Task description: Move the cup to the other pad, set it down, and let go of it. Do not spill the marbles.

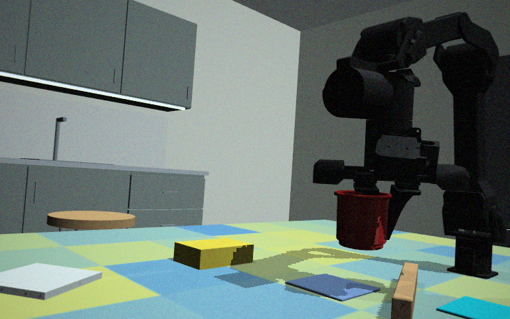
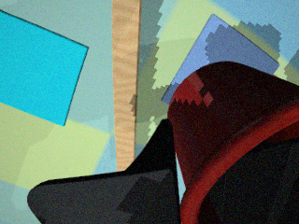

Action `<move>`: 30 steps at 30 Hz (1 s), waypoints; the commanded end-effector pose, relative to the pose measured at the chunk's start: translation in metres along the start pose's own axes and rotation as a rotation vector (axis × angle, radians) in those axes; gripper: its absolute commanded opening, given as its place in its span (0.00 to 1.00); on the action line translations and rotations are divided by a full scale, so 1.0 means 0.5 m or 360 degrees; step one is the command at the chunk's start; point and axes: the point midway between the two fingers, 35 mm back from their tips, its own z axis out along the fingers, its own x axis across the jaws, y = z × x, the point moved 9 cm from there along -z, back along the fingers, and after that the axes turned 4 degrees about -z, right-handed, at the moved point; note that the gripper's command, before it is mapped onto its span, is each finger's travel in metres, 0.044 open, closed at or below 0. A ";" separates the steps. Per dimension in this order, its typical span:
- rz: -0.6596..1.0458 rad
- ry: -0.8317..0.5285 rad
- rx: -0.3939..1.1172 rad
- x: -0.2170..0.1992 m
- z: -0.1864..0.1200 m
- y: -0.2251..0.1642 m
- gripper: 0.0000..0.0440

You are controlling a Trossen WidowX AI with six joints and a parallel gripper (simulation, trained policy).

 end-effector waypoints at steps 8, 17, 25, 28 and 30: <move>-0.0118 -0.0061 -0.0083 0.059 -0.034 0.025 0.00; -0.0204 -0.0108 -0.0143 0.111 -0.040 0.050 0.00; -0.0272 -0.0139 -0.0195 0.161 -0.038 0.068 0.00; -0.0296 -0.0147 -0.0212 0.180 -0.034 0.073 0.00; -0.0310 -0.0151 -0.0223 0.193 -0.032 0.077 0.00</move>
